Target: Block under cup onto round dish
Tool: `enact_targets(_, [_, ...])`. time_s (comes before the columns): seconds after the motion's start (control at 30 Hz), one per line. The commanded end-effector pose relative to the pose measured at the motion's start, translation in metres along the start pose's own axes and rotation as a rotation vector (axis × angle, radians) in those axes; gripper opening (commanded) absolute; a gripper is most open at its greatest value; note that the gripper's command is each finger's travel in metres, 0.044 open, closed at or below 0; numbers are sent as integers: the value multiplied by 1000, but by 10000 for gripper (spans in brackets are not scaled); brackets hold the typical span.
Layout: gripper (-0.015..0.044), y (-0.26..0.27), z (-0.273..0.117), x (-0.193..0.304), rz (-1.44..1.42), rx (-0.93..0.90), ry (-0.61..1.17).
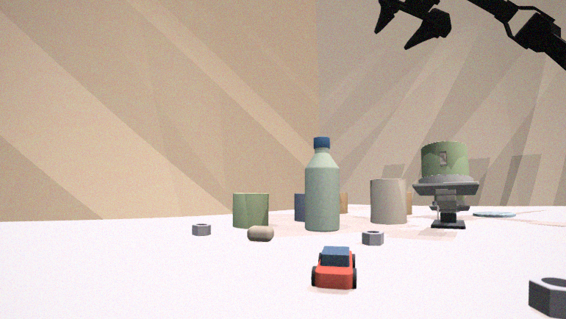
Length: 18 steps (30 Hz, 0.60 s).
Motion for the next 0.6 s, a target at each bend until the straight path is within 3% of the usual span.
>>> enact_targets(0.0, [440,15,-7,2,123,3,-1])
enact_targets(0.57, [440,107,-21,3,709,-15,-3])
Point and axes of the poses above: the point midway between the two fingers, 35 mm back from their tips, its own z axis out along the fingers, its own y axis across the jaws, x = y × z, the point moved 7 cm from there along -z, back along the fingers, and after that the axes turned 7 degrees about -z, right-handed, at the moved point
